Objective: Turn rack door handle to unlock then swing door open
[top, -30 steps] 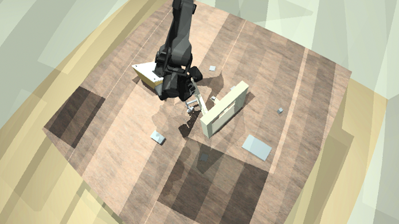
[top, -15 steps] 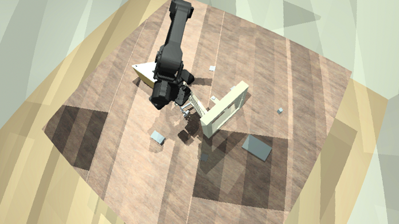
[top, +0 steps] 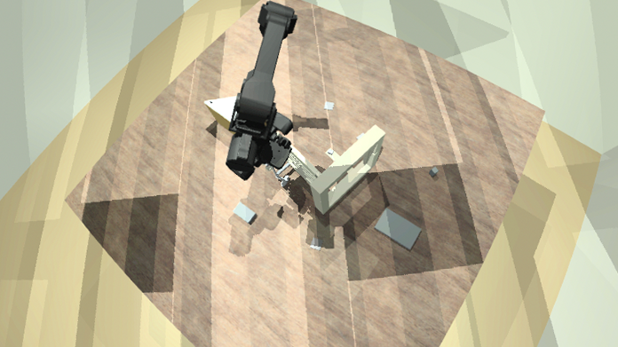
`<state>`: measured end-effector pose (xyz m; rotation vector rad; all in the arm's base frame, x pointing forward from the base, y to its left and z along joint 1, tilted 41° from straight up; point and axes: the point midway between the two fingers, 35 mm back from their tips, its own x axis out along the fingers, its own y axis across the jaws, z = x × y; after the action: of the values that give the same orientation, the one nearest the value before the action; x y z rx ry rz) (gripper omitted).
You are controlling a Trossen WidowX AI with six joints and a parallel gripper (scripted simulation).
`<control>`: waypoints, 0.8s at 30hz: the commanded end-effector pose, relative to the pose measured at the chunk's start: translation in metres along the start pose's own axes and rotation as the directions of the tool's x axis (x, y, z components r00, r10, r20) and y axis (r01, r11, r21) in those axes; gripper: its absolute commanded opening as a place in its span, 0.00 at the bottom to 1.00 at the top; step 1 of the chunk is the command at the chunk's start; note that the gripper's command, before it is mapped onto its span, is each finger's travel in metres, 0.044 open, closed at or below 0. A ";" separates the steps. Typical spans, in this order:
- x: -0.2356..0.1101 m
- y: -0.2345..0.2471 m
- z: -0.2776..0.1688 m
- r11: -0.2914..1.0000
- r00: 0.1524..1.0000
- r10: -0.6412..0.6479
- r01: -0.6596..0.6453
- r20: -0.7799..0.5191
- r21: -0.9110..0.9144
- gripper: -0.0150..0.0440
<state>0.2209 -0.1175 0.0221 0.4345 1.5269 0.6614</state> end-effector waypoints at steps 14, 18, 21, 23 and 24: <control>0.000 -0.001 0.000 1.000 1.000 -0.002 0.002 -0.001 -0.019 0.59; 0.000 -0.001 0.000 1.000 1.000 -0.002 0.002 -0.001 -0.019 0.74; -0.002 -0.001 0.000 1.000 1.000 -0.002 0.002 0.000 -0.018 0.74; -0.005 -0.001 0.001 1.000 1.000 -0.002 0.002 0.000 -0.017 0.74; -0.006 -0.002 0.001 1.000 1.000 -0.002 0.002 0.000 -0.016 0.74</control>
<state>0.2211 -0.1187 0.0230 0.4255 1.5236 0.6728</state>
